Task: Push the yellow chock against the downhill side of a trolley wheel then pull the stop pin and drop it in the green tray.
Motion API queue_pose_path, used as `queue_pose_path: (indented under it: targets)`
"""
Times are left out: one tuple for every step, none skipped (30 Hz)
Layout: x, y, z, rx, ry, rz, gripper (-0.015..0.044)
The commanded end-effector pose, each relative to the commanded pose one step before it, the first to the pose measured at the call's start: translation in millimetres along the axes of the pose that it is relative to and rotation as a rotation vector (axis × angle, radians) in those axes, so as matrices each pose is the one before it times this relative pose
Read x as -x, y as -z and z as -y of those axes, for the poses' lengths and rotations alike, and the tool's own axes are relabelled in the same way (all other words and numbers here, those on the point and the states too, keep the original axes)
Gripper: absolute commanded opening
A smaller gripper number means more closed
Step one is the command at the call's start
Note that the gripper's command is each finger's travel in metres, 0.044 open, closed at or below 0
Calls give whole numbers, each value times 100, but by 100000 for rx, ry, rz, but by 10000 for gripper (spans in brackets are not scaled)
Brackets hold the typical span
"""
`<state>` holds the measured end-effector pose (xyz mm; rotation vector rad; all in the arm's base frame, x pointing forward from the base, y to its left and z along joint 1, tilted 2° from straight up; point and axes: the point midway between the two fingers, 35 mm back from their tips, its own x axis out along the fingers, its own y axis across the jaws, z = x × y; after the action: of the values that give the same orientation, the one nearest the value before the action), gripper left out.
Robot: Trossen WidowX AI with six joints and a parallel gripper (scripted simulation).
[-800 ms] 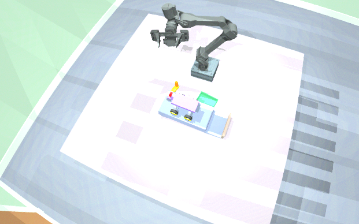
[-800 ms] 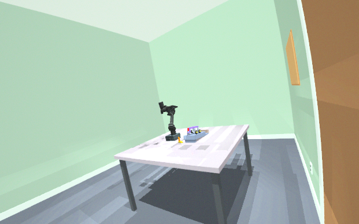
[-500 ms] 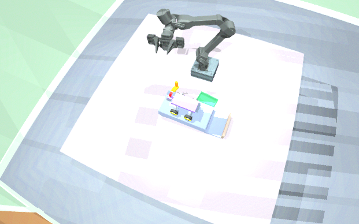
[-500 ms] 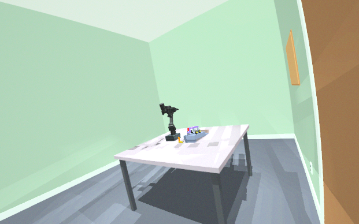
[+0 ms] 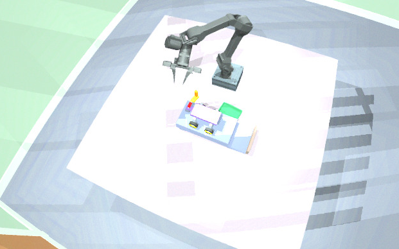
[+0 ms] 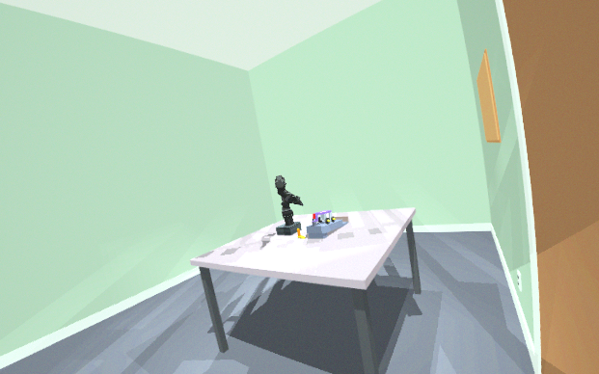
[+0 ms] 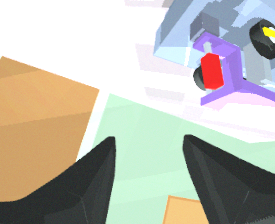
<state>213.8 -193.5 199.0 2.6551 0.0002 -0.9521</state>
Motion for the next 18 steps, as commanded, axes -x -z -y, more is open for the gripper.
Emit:
queue_pose_path:
  targets:
    - [-1736,-3205,2268,17706,11684,21088,190]
    - [-451,-540,636,4646,3372,4618,190]
    - [-438,-494,658,4873,3601,4521,190]
    - [-423,-448,676,5098,3817,4411,190]
    - [-406,-403,689,5321,4018,4292,190]
    - [-389,-358,697,5542,4204,4163,190]
    - [-370,-315,701,5755,4374,4025,190]
    - [-350,-274,701,5972,4534,3887,190]
    - [-329,-234,697,6180,4677,3741,190]
    - [-306,-198,690,6383,4807,3593,190]
    - [-283,-163,679,6575,4921,3441,190]
    - [-216,-107,545,5515,4099,2700,190]
    - [-125,-51,322,3368,2490,1572,190]
    - [-41,-14,106,1133,835,516,190]
    - [0,0,0,0,0,0,190]
    - [0,0,0,0,0,0,190]
    - [0,0,0,0,0,0,190]
    - [0,0,0,0,0,0,190]
